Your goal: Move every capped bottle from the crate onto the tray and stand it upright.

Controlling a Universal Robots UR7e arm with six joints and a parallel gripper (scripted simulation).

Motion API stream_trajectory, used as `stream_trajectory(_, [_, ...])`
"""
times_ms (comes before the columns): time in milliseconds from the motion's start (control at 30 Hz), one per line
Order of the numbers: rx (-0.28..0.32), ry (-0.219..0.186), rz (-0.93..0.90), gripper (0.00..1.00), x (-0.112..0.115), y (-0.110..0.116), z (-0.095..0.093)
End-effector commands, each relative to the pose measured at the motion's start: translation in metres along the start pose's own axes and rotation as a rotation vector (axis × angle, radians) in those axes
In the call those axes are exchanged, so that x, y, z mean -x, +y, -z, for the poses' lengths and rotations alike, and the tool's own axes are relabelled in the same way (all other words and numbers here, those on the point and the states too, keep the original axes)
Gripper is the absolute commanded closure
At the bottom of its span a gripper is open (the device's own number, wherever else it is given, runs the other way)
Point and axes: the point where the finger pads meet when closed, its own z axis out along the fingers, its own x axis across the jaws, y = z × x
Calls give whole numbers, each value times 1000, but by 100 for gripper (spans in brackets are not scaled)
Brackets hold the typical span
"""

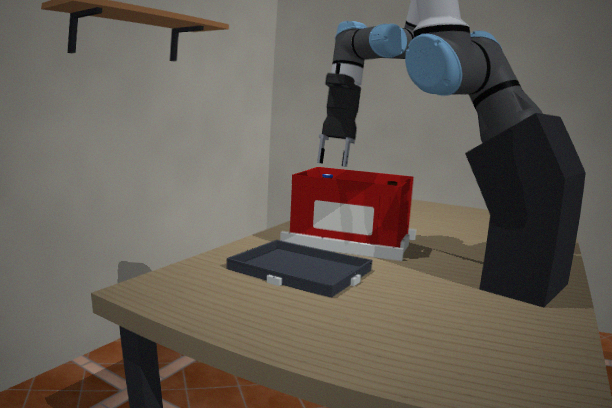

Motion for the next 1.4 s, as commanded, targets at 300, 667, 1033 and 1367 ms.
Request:
stream_trajectory(300, [146, -32, -41, 0, 5, 40, 8])
stream_trajectory(667, [145, -33, -41, 0, 8, 63, 12])
stream_trajectory(1033, [153, -36, -45, 0, 11, 80, 14])
stream_trajectory(1367, [162, -36, -46, 0, 14, 113, 21])
